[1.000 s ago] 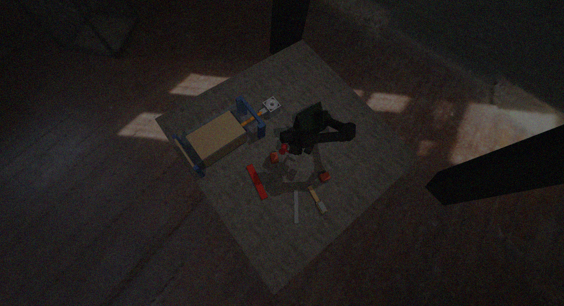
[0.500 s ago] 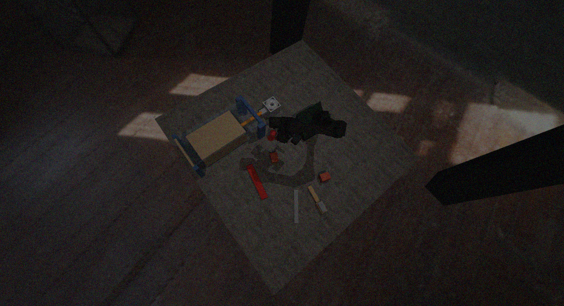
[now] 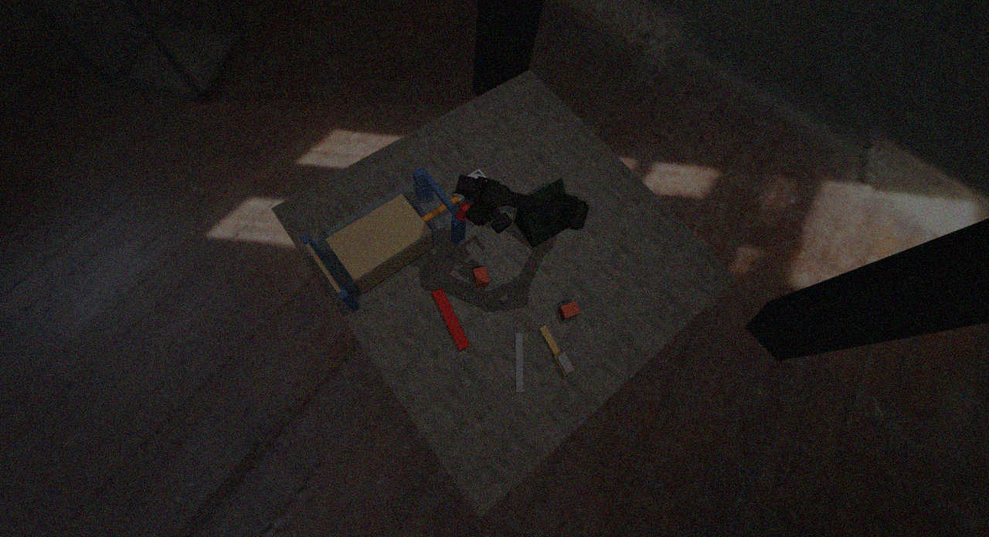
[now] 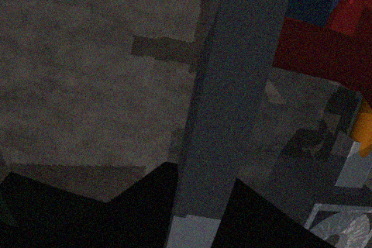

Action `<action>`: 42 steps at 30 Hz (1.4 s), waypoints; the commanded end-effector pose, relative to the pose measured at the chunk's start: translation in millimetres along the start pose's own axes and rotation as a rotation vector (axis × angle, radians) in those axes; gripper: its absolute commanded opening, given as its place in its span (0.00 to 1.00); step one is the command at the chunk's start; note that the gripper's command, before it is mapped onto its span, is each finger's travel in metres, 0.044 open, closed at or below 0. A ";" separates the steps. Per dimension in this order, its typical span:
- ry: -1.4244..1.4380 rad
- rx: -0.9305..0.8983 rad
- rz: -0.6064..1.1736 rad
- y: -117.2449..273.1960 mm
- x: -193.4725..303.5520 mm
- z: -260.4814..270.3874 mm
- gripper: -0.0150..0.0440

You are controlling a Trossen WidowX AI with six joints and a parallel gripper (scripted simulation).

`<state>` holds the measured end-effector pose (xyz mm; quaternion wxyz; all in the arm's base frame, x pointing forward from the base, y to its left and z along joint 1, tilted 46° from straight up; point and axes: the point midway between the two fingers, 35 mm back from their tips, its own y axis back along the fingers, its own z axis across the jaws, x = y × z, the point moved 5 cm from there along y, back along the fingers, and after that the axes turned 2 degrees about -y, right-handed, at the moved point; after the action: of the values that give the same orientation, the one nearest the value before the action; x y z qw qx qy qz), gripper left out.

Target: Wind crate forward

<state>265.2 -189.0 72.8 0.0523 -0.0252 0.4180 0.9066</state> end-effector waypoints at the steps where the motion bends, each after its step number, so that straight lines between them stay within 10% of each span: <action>1: -0.069 0.002 0.008 -1.5 10.6 -29.5 0.25; 23: -0.144 -0.051 0.003 -20.9 36.1 -83.2 0.25; 42: -0.147 0.258 0.010 -22.6 33.8 -66.9 0.25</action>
<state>233.9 -224.7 5.4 0.0796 0.0474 0.4946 0.8642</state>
